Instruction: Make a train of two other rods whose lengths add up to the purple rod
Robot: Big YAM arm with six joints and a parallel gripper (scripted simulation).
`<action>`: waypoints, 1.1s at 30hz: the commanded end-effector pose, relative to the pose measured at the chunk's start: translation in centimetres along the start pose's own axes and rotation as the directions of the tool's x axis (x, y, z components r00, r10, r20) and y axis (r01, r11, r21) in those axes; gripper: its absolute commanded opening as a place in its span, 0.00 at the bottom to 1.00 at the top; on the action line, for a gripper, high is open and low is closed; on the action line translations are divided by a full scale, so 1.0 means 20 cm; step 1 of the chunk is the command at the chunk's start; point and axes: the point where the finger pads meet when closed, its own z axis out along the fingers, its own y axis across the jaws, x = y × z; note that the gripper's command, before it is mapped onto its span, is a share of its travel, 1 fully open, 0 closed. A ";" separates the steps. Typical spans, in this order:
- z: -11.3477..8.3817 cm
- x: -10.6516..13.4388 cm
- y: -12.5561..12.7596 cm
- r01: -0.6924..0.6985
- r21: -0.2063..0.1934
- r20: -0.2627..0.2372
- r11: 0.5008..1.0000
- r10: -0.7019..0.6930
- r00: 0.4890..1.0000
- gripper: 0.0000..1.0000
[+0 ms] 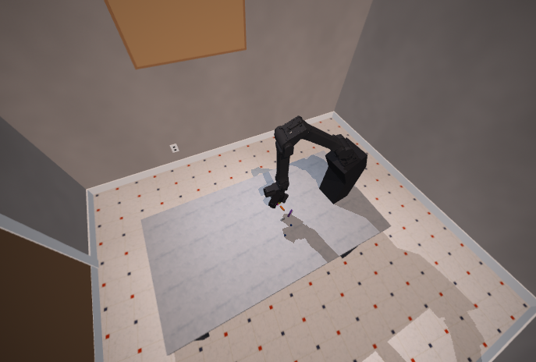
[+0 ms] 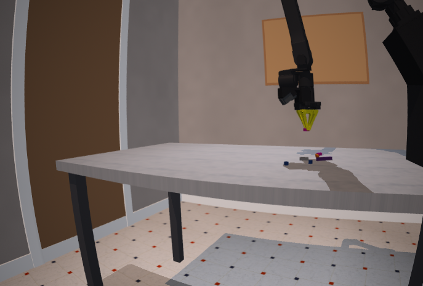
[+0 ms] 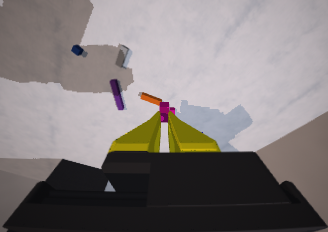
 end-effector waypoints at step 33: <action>-0.02 0.49 -0.30 -0.577 -0.005 0.022 0.816 0.577 0.816 0.04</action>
